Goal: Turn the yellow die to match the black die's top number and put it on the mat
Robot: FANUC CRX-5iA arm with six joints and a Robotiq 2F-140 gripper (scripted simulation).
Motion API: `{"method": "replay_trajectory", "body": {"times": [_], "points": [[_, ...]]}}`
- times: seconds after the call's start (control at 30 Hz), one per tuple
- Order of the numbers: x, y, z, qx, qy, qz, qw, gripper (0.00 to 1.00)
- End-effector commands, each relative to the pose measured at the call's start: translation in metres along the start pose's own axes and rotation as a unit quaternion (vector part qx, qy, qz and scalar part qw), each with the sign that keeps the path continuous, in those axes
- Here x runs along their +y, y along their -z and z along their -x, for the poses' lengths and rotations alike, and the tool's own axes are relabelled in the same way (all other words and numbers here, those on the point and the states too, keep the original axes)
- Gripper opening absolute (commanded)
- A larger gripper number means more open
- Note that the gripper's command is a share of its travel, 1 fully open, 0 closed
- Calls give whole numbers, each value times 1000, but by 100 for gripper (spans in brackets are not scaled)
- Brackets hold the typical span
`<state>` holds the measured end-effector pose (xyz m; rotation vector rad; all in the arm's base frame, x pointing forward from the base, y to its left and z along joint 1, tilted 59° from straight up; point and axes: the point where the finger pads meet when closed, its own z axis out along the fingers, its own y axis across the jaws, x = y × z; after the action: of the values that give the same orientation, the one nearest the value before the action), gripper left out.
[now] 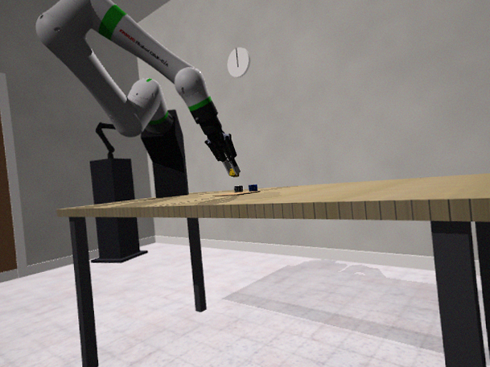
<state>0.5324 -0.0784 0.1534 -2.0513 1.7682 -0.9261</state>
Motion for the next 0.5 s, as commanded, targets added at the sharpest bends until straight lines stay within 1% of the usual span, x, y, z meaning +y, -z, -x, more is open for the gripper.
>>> {"method": "replay_trajectory", "body": {"times": [0.0,0.23,0.37,0.47], "points": [[1,0,-3,-5,0,5,1000,16],[7,-2,-15,-21,-3,18,1000,16],[12,-4,-21,-45,-5,27,999,16],[13,-4,-20,-69,-5,27,997,16]]}}
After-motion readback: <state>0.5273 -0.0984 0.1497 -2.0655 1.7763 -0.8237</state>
